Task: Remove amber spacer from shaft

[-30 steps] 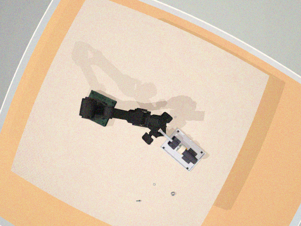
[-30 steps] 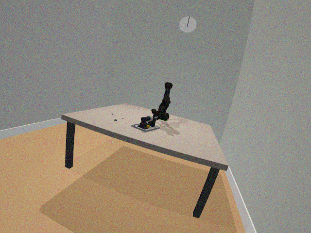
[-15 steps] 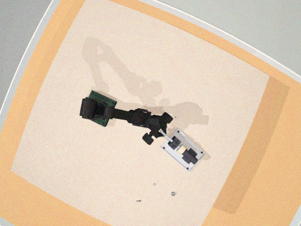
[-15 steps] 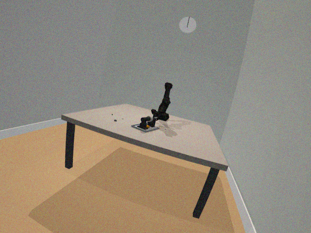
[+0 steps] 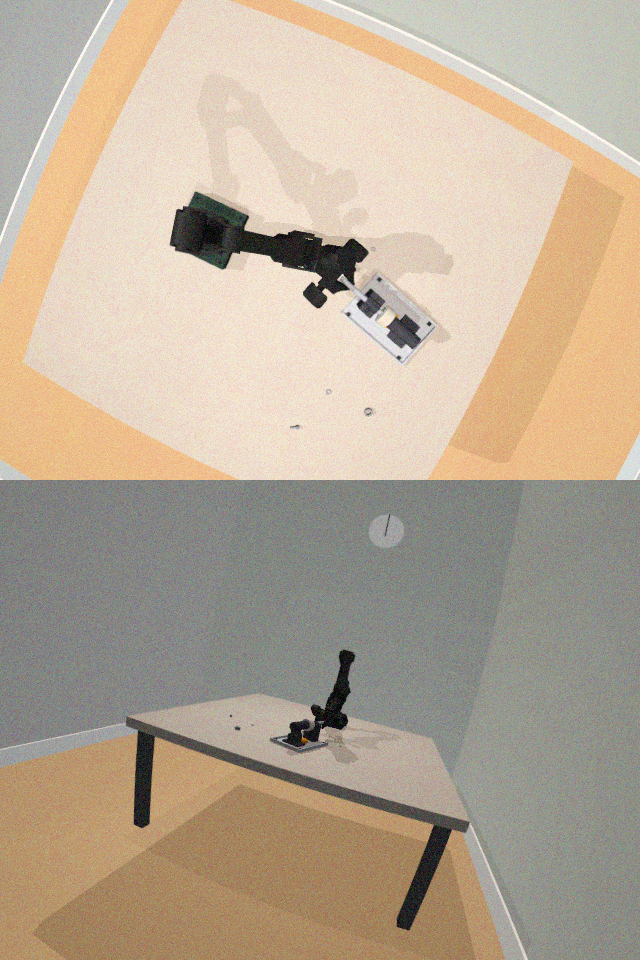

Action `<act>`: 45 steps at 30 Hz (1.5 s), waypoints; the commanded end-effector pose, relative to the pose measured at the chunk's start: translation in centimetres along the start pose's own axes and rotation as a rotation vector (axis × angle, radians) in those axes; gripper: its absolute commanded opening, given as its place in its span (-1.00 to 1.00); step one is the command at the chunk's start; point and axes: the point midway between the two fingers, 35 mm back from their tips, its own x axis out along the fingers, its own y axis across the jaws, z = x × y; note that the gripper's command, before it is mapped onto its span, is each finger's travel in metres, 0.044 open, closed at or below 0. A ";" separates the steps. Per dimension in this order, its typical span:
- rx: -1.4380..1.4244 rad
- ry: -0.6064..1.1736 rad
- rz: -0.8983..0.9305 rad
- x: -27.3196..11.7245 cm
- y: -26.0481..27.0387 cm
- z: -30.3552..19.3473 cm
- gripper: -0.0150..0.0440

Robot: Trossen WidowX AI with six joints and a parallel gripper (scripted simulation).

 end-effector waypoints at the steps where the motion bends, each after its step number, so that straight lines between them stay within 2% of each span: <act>1: -0.001 0.004 -0.001 0.1 0.0 -0.3 -0.49; 45: -0.002 0.006 -0.001 1.3 0.0 -1.6 -0.49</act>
